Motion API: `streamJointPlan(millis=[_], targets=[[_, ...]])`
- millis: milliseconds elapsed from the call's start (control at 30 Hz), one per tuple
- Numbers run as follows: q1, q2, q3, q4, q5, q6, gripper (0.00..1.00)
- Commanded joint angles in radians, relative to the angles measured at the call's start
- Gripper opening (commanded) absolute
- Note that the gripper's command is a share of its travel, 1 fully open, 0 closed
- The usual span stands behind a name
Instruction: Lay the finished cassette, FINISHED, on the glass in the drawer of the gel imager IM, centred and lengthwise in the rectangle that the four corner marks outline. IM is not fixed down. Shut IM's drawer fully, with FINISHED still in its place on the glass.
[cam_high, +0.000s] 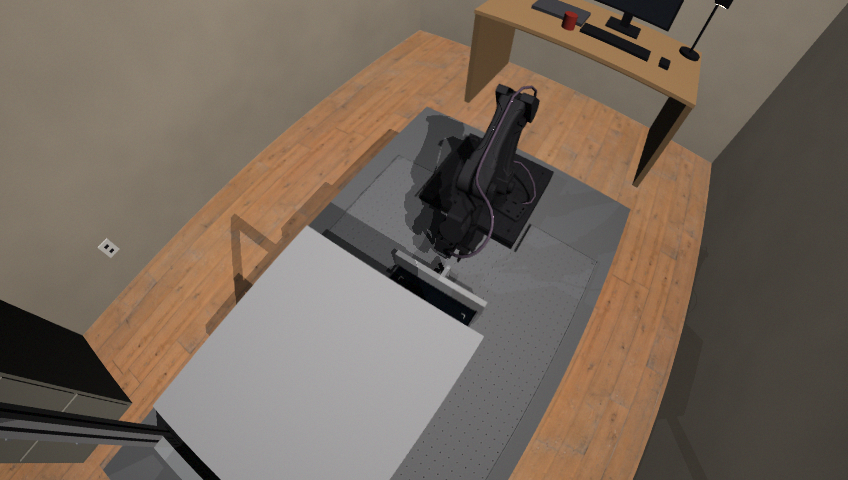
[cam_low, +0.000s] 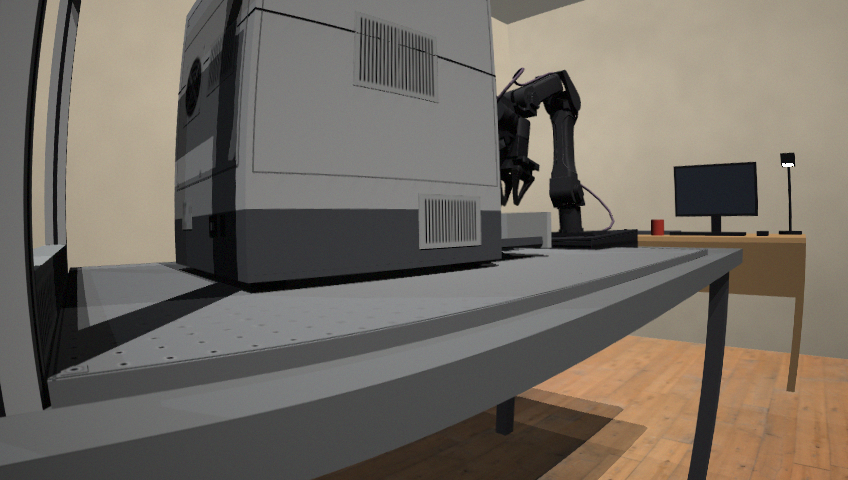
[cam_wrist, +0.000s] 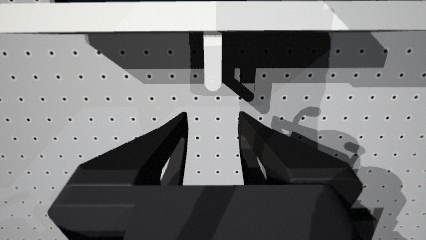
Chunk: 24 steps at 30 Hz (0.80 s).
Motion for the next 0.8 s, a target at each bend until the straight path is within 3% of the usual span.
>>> streamJointPlan(millis=[0,400,467,500,567,767], targets=[[0.001,0.009,-0.019,0.035,0.011,-0.007,0.35],[-0.007,0.040,-0.054,0.102,0.008,-0.012,0.35],[-0.007,0.040,-0.054,0.102,0.008,-0.012,0.35],[-0.008,0.015,-0.022,0.107,0.008,-0.011,0.35],[-0.010,0.053,-0.063,0.118,0.007,-0.013,0.35],[-0.010,0.060,-0.078,0.153,0.005,-0.015,0.35]])
